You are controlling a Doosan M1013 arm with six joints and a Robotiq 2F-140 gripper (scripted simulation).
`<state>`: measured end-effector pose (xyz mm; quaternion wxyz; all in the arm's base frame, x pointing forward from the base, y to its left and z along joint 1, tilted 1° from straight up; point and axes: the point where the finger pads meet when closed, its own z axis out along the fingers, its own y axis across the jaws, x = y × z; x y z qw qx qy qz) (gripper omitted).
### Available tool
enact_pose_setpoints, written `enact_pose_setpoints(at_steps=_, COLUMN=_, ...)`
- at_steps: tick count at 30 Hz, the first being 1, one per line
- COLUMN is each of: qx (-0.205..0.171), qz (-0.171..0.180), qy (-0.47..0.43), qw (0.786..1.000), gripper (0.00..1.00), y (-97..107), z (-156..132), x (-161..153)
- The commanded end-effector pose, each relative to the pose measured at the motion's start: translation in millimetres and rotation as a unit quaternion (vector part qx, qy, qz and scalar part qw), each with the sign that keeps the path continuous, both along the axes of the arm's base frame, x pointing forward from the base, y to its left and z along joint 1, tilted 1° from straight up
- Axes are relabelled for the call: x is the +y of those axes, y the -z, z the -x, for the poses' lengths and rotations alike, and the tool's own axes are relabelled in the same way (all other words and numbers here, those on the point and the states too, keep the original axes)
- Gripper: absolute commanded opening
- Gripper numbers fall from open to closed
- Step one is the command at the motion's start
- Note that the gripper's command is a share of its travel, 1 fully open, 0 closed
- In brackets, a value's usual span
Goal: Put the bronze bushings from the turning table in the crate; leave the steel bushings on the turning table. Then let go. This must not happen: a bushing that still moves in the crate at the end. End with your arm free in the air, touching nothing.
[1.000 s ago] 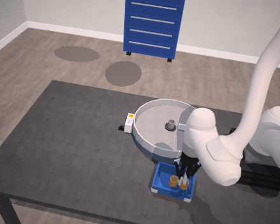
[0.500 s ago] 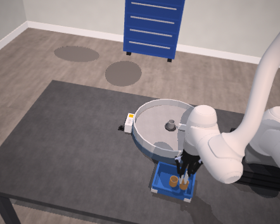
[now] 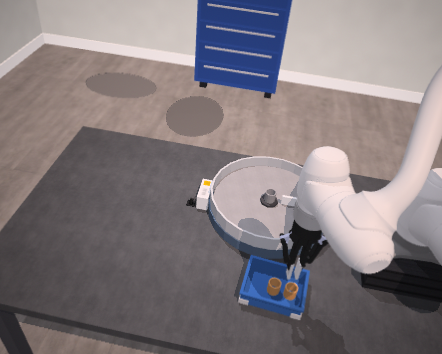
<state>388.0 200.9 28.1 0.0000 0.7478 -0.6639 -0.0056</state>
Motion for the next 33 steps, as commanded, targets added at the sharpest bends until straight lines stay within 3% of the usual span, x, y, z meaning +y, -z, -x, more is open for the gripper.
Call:
enact_pose_setpoints(at_steps=1, qx=0.0, qz=0.0, qy=0.002, qw=1.0, gripper=0.1, y=-14.0, z=-0.7, x=0.7)
enact_pose_setpoints(at_steps=33, qx=0.0, qz=0.0, qy=0.002, qw=1.0, gripper=0.1, y=-20.1, z=-0.7, x=0.7)
